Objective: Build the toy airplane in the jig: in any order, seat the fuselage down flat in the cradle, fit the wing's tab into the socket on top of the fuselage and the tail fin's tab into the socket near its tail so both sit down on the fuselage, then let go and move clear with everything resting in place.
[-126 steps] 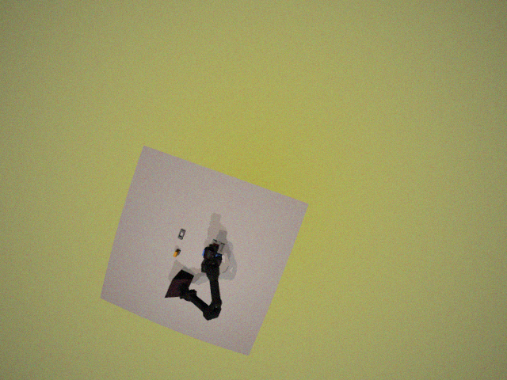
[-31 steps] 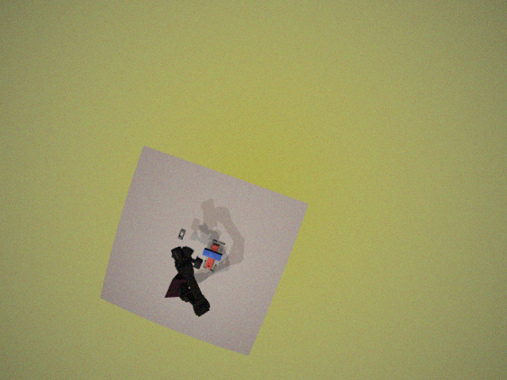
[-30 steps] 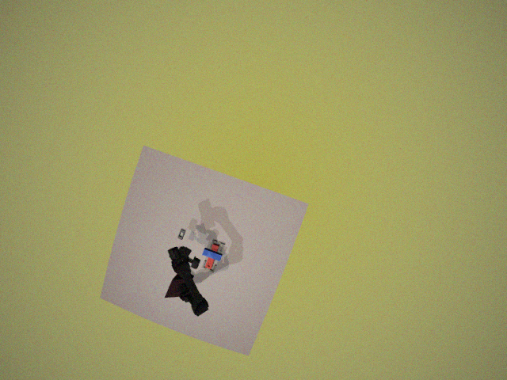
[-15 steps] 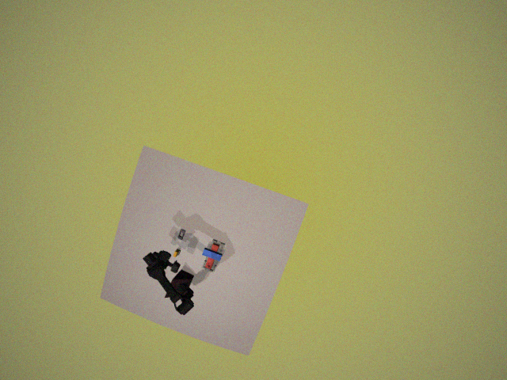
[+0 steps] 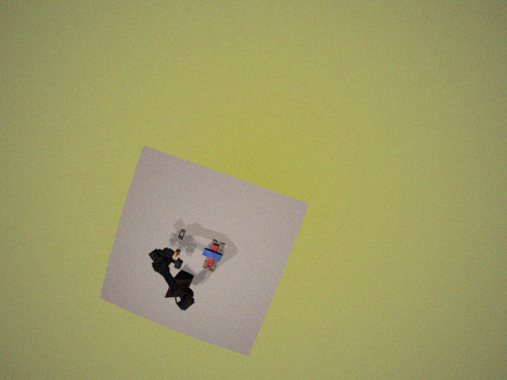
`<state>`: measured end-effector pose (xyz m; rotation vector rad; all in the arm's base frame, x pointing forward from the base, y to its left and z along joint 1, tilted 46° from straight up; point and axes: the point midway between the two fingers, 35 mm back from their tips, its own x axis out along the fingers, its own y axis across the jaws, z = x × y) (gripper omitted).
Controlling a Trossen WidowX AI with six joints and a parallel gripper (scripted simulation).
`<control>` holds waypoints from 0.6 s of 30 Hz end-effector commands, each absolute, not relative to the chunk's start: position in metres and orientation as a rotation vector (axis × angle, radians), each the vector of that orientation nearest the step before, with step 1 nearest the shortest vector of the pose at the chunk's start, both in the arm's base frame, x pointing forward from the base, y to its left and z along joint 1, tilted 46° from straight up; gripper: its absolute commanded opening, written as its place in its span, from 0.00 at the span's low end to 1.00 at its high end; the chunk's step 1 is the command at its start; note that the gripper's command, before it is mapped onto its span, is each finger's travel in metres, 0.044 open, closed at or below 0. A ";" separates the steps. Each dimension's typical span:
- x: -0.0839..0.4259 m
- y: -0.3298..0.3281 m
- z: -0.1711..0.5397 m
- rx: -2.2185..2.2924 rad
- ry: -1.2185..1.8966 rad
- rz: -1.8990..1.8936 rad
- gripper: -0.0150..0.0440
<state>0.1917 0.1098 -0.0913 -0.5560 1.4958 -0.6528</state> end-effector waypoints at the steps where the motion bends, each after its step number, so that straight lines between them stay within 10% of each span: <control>1: 0.189 0.101 -0.098 -0.573 1.499 -0.659 1.00; 18: 0.190 0.085 -0.115 -0.573 1.499 -0.659 1.00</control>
